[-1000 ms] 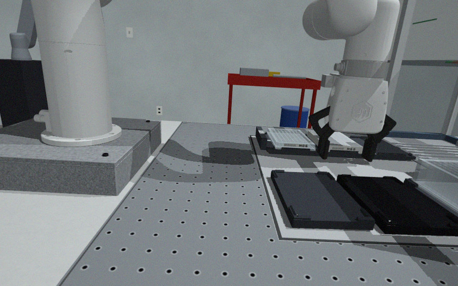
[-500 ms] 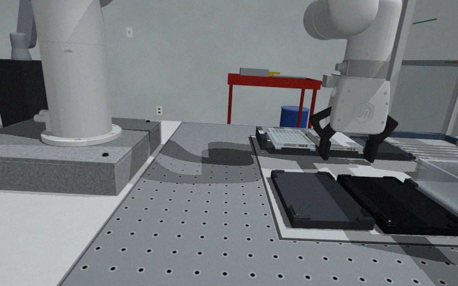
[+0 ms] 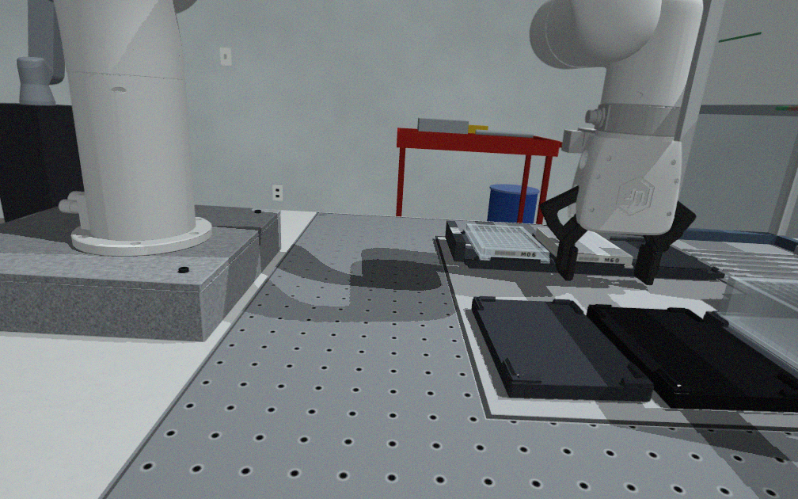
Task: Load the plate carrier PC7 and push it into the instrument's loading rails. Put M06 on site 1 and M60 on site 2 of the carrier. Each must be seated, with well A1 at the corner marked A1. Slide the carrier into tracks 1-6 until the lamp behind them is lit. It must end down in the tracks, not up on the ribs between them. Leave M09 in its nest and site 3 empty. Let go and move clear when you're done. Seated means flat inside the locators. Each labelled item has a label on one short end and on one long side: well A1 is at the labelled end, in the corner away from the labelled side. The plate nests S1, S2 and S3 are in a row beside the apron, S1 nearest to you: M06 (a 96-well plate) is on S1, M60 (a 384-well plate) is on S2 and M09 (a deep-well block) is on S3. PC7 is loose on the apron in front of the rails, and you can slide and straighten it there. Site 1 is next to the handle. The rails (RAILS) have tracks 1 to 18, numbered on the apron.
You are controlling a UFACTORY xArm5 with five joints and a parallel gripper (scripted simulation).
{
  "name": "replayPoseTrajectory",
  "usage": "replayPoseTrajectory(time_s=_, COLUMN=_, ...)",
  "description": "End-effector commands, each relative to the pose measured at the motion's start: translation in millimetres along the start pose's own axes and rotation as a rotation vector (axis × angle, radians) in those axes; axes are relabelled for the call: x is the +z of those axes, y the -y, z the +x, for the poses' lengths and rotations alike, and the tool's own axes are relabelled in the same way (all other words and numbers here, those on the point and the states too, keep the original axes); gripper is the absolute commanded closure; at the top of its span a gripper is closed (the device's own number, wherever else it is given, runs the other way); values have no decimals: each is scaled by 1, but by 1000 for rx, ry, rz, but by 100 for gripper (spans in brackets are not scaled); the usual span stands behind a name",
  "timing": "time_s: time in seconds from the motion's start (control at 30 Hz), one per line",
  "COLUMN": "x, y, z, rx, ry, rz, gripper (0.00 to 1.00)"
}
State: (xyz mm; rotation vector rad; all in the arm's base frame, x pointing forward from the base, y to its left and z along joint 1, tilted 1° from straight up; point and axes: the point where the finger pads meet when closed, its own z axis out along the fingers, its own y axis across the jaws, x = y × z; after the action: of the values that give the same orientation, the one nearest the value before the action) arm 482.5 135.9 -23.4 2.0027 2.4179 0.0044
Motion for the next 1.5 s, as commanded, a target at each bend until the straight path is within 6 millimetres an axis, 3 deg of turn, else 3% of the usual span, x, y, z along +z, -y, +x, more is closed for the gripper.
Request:
replayPoseTrajectory(time_s=0.0, x=-8, y=-2, z=0, rx=0, ry=0, rz=-5, gripper=0)
replayPoseTrajectory(time_s=1.47, x=-71, y=-2, z=1, rx=0, ry=0, rz=-5, gripper=0)
